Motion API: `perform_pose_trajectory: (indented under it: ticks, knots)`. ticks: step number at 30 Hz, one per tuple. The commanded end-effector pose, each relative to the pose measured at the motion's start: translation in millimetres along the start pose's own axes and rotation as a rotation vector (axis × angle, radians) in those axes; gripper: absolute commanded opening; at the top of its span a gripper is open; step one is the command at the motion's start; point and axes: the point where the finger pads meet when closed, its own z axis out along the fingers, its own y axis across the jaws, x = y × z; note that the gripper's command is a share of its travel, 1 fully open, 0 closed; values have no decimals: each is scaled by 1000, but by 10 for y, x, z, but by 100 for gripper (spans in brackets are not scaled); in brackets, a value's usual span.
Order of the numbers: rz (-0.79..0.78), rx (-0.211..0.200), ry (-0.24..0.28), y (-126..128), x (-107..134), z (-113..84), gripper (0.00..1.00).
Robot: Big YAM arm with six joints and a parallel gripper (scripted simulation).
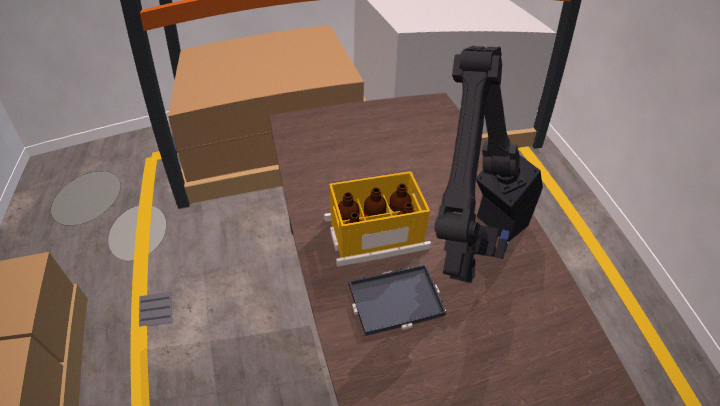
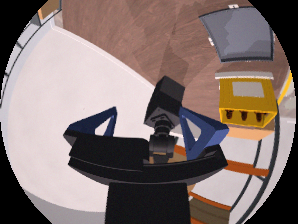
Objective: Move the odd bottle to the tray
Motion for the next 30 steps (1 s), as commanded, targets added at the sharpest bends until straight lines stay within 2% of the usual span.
perform_pose_trajectory:
  ticks: [1, 17, 19, 25, 30]
  knots:
    - [-2, 0, -8, 8, -2, -26, 100]
    - [-2, 0, -8, 8, -2, -26, 100]
    - [2, -3, -24, 3, -41, -86, 100]
    - [82, -27, -39, -174, -92, 2, 100]
    - [239, -77, -101, -579, -238, 35, 100]
